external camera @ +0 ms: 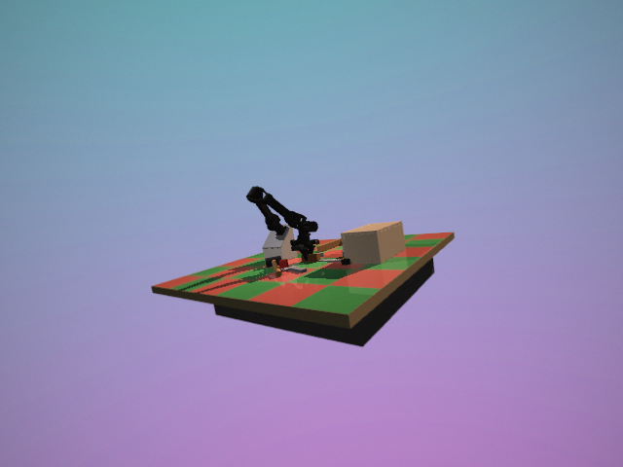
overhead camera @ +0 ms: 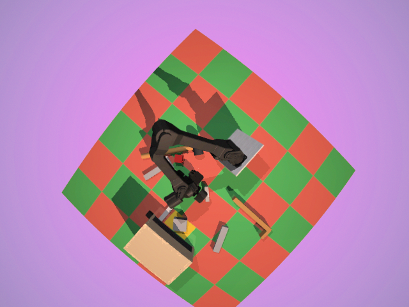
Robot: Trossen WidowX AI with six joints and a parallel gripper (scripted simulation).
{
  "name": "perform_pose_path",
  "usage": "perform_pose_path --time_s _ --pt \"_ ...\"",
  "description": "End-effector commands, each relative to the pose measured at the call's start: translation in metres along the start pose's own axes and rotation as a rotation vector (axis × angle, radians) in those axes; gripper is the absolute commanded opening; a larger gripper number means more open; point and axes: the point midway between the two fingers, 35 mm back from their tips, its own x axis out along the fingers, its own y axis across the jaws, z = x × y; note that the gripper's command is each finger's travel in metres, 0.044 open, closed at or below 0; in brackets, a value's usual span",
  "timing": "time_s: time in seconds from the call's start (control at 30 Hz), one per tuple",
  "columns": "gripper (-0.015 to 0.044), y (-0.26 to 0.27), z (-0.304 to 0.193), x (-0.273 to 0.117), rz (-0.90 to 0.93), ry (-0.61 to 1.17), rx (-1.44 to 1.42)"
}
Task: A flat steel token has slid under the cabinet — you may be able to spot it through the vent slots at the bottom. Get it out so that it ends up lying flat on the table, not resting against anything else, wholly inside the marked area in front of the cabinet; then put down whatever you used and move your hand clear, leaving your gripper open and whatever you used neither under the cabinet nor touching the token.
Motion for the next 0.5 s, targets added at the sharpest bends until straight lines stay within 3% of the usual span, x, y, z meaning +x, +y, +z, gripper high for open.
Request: perform_pose_path --time_s 0.0,0.47 --pt "0.0 -0.001 0.01 0.001 -0.003 -0.008 -0.009" --pt "0.0 0.002 0.026 0.001 -0.003 -0.009 -0.01"
